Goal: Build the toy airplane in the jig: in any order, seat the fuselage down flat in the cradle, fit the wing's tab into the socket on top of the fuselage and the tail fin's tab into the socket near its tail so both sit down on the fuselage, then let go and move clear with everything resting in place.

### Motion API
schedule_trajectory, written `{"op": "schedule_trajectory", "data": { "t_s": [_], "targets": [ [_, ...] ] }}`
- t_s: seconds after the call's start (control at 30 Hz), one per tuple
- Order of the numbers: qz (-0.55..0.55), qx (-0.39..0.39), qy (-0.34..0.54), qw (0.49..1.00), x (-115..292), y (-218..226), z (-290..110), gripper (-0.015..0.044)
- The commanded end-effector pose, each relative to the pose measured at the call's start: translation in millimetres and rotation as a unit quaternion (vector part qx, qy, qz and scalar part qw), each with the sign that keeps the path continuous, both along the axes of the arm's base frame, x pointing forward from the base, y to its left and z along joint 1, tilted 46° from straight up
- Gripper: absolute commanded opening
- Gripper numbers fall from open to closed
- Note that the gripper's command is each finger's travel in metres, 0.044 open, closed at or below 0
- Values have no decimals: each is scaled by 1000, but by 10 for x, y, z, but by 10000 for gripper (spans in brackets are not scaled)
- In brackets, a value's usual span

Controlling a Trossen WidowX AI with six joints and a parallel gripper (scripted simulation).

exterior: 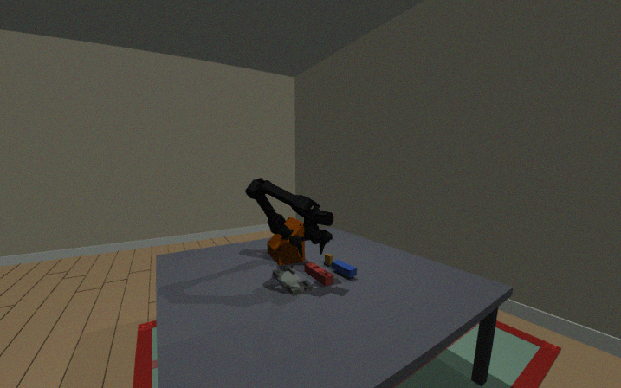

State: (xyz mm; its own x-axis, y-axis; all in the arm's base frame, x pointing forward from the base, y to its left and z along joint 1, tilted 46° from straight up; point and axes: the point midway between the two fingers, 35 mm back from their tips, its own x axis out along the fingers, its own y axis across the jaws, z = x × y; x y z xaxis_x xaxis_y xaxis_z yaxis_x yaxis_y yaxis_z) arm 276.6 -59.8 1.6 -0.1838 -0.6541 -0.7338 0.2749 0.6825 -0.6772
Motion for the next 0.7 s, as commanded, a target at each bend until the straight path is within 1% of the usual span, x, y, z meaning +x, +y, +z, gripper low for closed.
{"op": "schedule_trajectory", "data": {
  "t_s": [0.0, 0.17, 0.3, 0.67],
  "targets": [
    [74, -7, 52, 996, 57, 330, -174, 440],
    [78, -7, 54, 995, 57, 326, -205, 440],
    [78, -8, 54, 995, -19, -5, -536, 440],
    [78, -9, 55, 995, -51, -131, -660, 440]
  ]
}}
